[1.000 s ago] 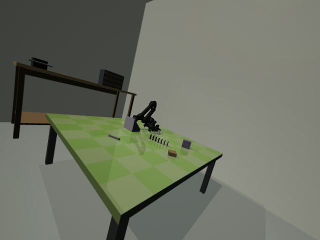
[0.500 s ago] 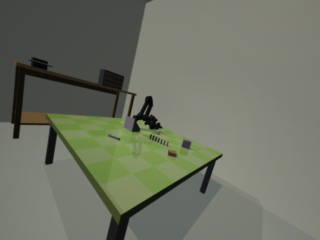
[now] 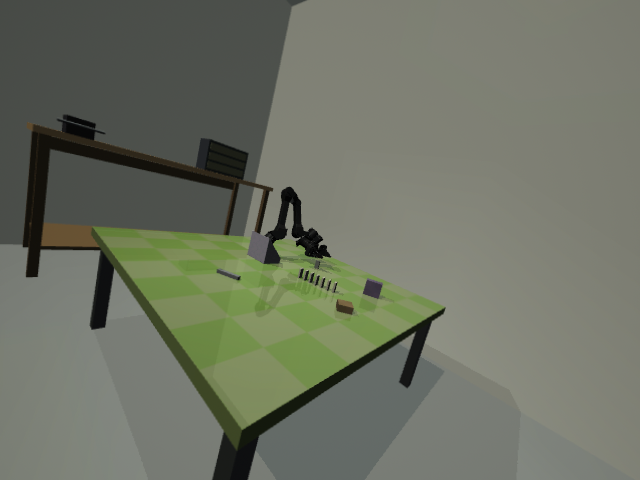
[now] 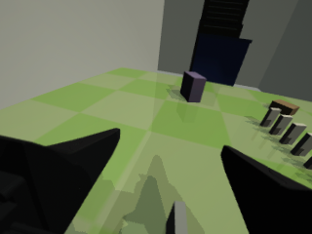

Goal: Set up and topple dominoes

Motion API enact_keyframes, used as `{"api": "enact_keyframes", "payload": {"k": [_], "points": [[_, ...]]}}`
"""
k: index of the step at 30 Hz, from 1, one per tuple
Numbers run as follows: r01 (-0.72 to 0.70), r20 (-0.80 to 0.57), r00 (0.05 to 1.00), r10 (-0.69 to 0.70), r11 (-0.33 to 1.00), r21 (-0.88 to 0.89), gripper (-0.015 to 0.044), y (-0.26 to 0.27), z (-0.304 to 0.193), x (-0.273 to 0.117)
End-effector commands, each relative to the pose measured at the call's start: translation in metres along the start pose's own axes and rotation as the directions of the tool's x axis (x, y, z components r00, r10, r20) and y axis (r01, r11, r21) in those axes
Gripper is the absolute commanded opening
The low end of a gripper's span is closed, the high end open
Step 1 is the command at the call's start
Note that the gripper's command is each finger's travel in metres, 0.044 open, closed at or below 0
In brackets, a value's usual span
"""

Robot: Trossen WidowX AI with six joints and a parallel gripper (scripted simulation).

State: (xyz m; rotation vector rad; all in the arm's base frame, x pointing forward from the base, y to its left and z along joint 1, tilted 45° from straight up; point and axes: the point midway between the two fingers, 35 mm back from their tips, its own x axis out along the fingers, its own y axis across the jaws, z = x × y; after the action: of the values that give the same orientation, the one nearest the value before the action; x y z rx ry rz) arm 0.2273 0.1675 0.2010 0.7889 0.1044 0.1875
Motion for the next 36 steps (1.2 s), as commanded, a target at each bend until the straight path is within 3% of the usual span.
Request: {"api": "enact_keyframes", "payload": {"k": [1, 5, 9, 14, 17, 27, 36], "points": [[0.082, -0.147, 0.986, -0.082, 0.997, -0.012, 0.0440, 0.002, 0.002, 0.034], [0.149, -0.251, 0.957, -0.148, 0.989, -0.015, 0.0440, -0.009, -0.001, 0.045], [0.299, -0.448, 0.857, -0.254, 0.954, 0.030, 0.0440, -0.027, -0.006, 0.053], [0.616, -0.734, 0.592, -0.333, 0.774, 0.146, 0.0440, -0.046, -0.004, 0.036], [0.787, -0.858, 0.444, -0.259, 0.571, 0.234, 0.0440, -0.040, 0.011, 0.022], [0.975, -0.976, 0.215, -0.034, 0.063, 0.212, 0.0440, -0.015, 0.042, -0.017], [0.977, -0.978, 0.208, -0.021, 0.039, 0.207, 0.0440, -0.013, 0.044, -0.019]]}}
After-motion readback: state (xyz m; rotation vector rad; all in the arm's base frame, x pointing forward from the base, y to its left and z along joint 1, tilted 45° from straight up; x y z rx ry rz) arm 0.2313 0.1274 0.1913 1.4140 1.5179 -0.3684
